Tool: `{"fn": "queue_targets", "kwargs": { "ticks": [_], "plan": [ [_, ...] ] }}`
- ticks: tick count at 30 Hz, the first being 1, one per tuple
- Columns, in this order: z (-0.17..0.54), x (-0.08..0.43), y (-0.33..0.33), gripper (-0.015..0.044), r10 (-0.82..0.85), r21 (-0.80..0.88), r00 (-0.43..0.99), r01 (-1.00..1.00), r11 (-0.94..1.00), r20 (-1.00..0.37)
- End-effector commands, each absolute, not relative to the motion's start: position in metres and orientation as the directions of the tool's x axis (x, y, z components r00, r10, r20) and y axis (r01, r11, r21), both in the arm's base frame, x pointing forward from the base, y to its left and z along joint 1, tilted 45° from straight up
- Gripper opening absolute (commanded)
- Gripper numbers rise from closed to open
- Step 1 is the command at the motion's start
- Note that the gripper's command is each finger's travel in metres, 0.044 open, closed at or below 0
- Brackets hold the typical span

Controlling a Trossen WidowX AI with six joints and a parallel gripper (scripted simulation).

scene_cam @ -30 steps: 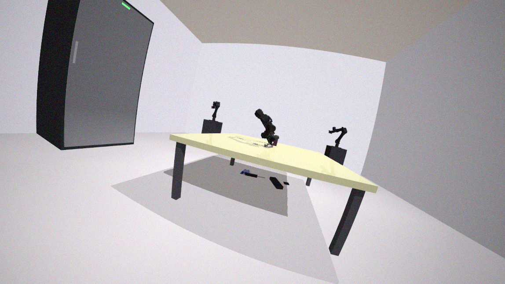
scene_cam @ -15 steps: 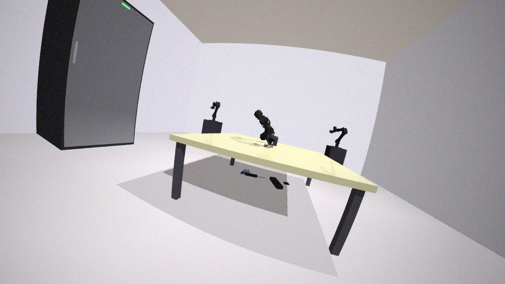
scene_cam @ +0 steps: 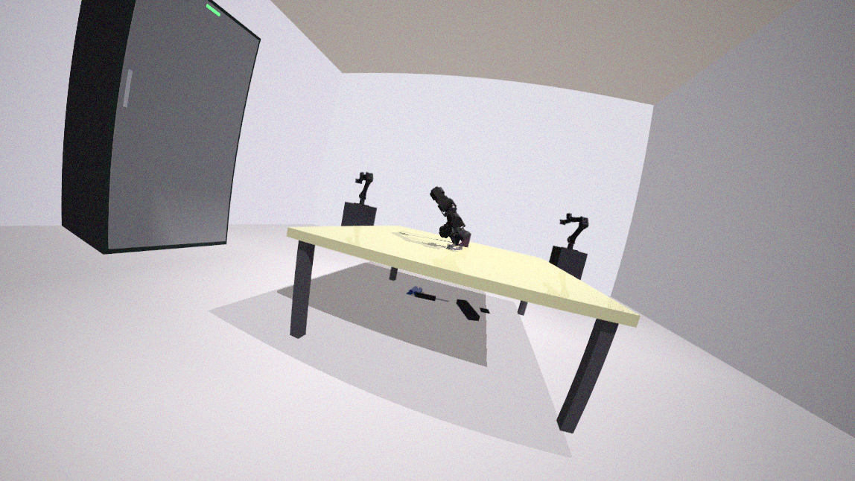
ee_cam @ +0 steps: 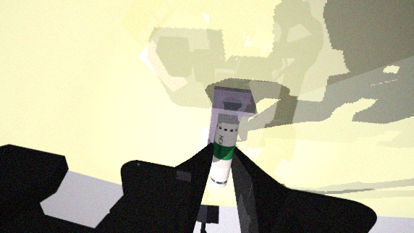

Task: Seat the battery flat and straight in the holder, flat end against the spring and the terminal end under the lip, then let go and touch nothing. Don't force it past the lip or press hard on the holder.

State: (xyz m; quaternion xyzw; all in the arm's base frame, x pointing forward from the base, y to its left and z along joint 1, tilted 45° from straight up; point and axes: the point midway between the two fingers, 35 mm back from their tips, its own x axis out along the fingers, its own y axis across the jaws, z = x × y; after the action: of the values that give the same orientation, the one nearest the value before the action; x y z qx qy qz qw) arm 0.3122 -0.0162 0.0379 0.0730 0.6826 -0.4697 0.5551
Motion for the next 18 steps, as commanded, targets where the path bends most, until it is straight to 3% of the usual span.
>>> {"fn": "queue_targets", "kwargs": {
  "ticks": [1, 18],
  "plan": [
    [0.0397, 0.3165, -0.0177, 0.0061, -0.424, -0.558, -0.367, 0.621, 0.550, -0.828],
    [0.0418, 0.3217, -0.0207, 0.0061, -0.436, -0.565, -0.366, 0.618, 0.547, -0.822]
  ]
}}
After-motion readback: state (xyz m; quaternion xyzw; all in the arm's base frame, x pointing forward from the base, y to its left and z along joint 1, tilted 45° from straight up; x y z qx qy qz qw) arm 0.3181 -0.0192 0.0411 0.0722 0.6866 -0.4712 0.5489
